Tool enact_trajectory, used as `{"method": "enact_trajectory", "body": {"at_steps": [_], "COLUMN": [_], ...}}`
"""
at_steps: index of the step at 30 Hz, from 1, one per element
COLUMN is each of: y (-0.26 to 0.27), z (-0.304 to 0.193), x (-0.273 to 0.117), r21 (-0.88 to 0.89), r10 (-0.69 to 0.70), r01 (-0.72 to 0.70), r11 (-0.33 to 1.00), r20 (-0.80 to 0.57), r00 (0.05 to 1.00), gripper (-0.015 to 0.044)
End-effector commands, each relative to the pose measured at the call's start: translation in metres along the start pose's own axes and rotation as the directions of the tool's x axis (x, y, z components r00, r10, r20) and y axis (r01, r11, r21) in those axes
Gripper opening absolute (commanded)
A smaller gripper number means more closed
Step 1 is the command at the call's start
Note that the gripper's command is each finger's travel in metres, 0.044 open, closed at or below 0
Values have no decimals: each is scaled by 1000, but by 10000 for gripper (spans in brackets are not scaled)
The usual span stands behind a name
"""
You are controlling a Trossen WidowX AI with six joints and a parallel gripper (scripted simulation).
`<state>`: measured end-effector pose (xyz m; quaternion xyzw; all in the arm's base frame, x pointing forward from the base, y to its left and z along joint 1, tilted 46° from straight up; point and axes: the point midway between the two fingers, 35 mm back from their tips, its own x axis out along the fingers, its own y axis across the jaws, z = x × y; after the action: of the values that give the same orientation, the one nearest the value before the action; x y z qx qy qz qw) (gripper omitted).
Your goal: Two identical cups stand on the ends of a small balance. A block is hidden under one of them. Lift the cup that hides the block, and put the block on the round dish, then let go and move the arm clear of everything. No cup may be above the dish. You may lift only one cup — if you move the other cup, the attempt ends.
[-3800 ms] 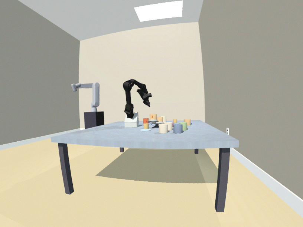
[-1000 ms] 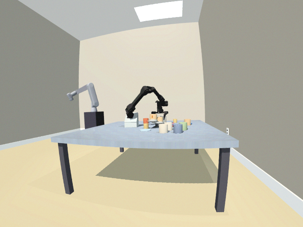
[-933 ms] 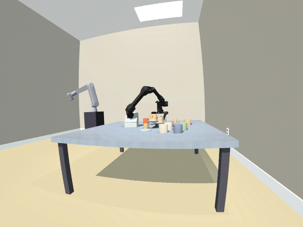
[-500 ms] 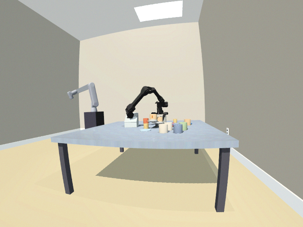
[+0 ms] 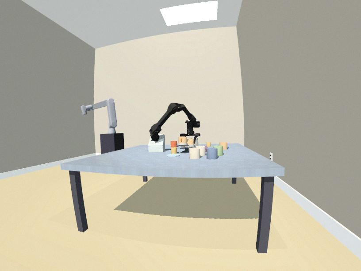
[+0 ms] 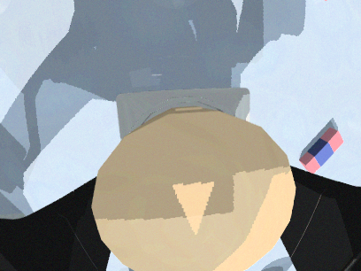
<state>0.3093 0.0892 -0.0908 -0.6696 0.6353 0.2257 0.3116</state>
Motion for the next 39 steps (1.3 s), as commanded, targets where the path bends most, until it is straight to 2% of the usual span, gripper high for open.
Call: {"method": "enact_trajectory", "body": {"at_steps": [1,39], "y": [-3,-6], "z": [3,6], "x": [-7,-55], "r21": [8,7], "r10": [-7,-6], "r01": [7,6], "r11": [1000,1000], "r20": [9,15], "r00": [1000,1000], "gripper": [0,0]}}
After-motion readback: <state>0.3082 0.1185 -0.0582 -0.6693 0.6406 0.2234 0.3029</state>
